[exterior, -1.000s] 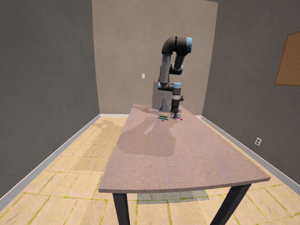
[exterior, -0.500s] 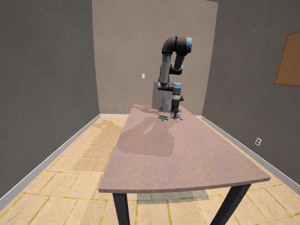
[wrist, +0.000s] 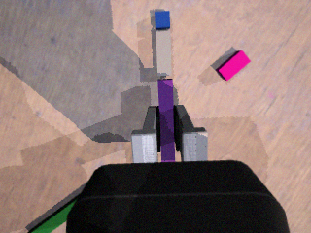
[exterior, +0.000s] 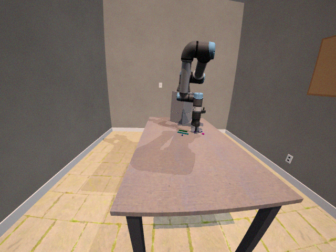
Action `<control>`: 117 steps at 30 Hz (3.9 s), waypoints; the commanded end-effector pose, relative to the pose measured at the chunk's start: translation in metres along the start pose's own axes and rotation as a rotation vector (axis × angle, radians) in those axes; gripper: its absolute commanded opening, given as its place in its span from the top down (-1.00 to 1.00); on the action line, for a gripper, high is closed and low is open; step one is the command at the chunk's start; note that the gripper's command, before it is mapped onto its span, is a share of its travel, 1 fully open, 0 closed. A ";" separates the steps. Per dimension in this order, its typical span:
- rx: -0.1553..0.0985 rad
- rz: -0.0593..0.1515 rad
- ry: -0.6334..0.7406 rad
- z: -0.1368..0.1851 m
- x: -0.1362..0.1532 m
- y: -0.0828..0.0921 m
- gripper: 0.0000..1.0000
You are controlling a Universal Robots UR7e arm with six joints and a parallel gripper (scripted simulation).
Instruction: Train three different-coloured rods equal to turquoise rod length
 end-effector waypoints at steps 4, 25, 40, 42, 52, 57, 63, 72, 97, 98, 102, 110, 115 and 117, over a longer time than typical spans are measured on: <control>-0.001 0.001 0.000 0.000 0.000 -0.004 0.52; -0.001 0.001 0.000 0.000 0.000 -0.011 0.52; -0.001 0.001 0.000 0.000 0.000 -0.011 0.52; -0.001 0.001 0.000 0.000 0.000 -0.011 0.52; -0.001 0.001 0.000 0.000 0.000 -0.011 0.52; -0.001 0.001 0.000 0.000 0.000 -0.011 0.28; -0.001 0.001 0.000 0.000 0.000 -0.011 0.04; -0.001 0.001 0.000 0.000 0.000 -0.011 -0.07; -0.001 0.001 0.000 0.000 0.000 0.040 -0.07; -0.001 0.001 0.000 0.000 0.000 0.045 -0.07; -0.001 0.001 0.000 0.000 0.000 0.054 -0.07; -0.001 0.001 0.000 0.000 0.000 0.076 -0.07; -0.001 0.001 0.000 0.000 0.000 0.079 -0.07; -0.001 0.001 0.000 0.000 0.000 0.079 -0.07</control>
Point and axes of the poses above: the point where the finger pads meet when closed, its own y axis back along the fingers, its own x axis across the jaws, z = x × y, the point moved 7 cm from there along y, back along the fingers, and after that the axes turned 8 degrees about y, right-handed, at the moved point
